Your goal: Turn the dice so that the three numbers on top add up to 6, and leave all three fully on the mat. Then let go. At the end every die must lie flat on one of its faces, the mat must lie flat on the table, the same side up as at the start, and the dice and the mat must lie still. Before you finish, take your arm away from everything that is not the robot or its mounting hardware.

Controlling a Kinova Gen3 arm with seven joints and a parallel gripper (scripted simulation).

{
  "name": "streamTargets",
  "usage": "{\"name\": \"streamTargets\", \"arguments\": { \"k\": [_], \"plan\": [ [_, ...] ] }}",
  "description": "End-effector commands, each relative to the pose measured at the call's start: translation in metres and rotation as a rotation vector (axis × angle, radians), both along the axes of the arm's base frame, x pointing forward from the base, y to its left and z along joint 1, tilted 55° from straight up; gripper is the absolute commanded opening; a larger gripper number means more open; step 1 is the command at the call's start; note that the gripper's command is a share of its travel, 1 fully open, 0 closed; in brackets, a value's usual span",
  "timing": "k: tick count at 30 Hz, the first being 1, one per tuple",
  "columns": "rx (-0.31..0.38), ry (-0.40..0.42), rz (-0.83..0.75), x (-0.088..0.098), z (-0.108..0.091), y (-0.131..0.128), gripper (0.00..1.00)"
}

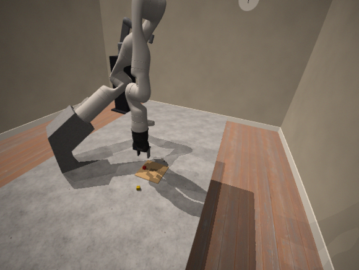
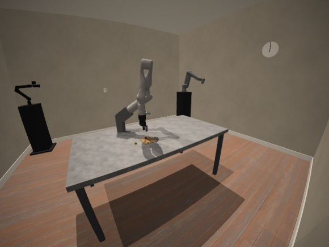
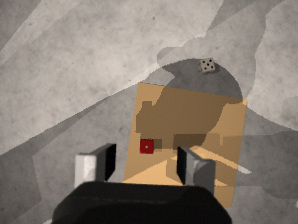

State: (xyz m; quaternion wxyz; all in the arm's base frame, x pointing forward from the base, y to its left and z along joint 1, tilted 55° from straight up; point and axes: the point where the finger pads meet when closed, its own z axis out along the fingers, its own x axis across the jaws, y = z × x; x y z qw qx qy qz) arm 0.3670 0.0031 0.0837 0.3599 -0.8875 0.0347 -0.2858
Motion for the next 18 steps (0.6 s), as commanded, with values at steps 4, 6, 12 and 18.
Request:
{"name": "streamTargets", "arguments": {
  "k": [4,6,12,18],
  "plan": [
    [0.013,0.015,-0.015,0.001,-0.0003,-0.0009,1.0],
    [0.021,0.025,-0.023,0.0016,-0.0004,-0.0012,1.0],
    [0.042,0.048,-0.045,0.003,-0.0007,-0.002,1.0],
    [0.086,0.098,-0.091,0.0061,-0.0015,-0.0038,1.0]
  ]
}}
